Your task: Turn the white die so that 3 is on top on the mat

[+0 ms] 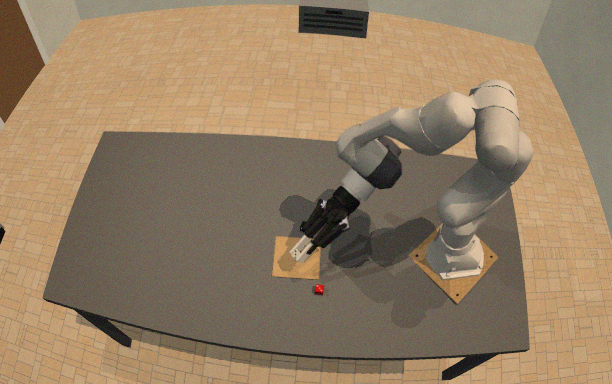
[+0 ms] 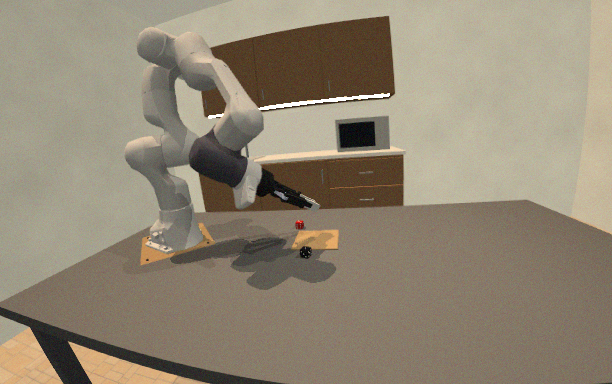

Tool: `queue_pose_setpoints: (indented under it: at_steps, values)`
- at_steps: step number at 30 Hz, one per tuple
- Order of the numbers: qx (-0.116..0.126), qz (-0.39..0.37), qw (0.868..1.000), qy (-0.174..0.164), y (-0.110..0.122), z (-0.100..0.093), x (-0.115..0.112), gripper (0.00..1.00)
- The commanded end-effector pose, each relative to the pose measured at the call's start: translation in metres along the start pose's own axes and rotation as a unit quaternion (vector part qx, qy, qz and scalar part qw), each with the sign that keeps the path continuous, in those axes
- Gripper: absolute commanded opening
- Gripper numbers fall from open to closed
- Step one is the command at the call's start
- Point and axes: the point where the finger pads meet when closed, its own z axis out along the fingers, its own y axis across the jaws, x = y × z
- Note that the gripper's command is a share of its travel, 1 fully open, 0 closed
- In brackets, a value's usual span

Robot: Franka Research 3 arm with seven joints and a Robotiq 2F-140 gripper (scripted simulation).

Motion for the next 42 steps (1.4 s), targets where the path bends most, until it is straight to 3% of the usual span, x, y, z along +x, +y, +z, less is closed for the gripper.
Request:
queue_pose_setpoints:
  at_steps: [1,7,12,26,42]
  values:
    - [0.033,-0.076,0.996,-0.028,-0.012,-0.005,-0.005,0.13]
    - [0.078,-0.087,0.992,-0.049,-0.027,-0.014,-0.003,0.13]
    - [0.090,-0.090,0.990,-0.053,-0.031,-0.017,-0.002,0.13]
    - [0.090,-0.091,0.990,-0.052,-0.034,-0.010,0.008,0.13]
    - [0.090,-0.091,0.990,-0.052,-0.048,0.017,0.049,0.13]
